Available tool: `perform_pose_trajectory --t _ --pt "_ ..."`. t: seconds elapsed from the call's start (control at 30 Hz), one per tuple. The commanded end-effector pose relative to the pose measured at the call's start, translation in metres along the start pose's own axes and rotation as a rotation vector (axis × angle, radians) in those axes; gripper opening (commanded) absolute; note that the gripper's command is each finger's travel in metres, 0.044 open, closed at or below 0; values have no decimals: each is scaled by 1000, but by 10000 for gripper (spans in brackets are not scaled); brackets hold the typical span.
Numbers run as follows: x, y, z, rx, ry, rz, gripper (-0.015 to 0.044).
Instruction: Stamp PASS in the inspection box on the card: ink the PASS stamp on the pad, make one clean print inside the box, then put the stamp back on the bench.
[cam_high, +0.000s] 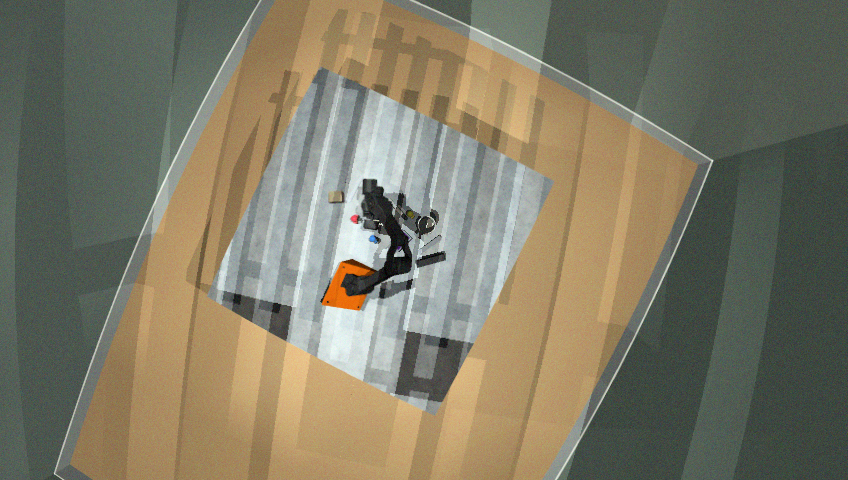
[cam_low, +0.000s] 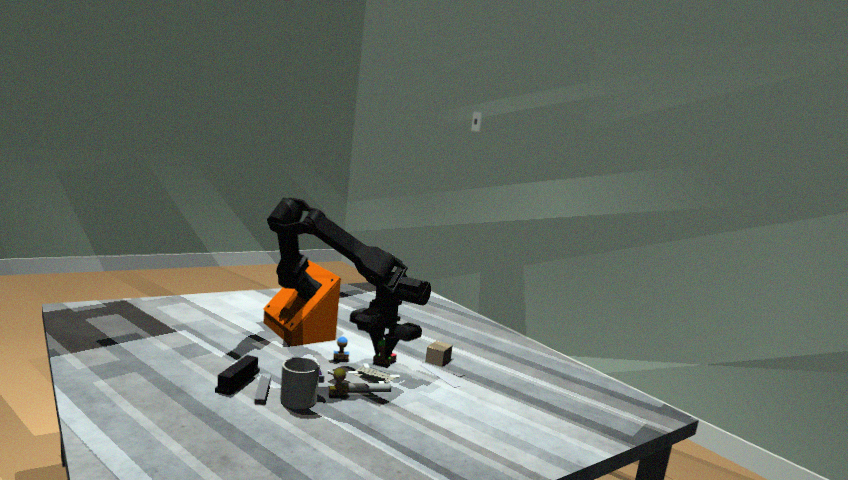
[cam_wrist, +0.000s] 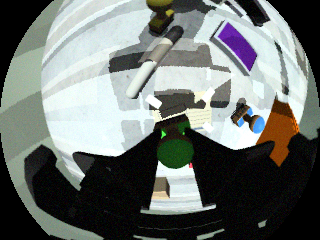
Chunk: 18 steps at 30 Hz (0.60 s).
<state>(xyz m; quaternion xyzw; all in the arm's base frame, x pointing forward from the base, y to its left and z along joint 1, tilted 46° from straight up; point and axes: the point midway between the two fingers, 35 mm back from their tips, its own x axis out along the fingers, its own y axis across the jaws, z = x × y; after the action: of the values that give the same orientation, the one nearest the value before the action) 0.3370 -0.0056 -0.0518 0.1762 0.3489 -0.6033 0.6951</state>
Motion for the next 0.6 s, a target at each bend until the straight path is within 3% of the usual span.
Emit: perform_pose_trajectory --t 0.0,0.57 --pt "4 -1 0 -7 -7 -3 0" --pt "15 -2 0 -8 -11 -3 0"
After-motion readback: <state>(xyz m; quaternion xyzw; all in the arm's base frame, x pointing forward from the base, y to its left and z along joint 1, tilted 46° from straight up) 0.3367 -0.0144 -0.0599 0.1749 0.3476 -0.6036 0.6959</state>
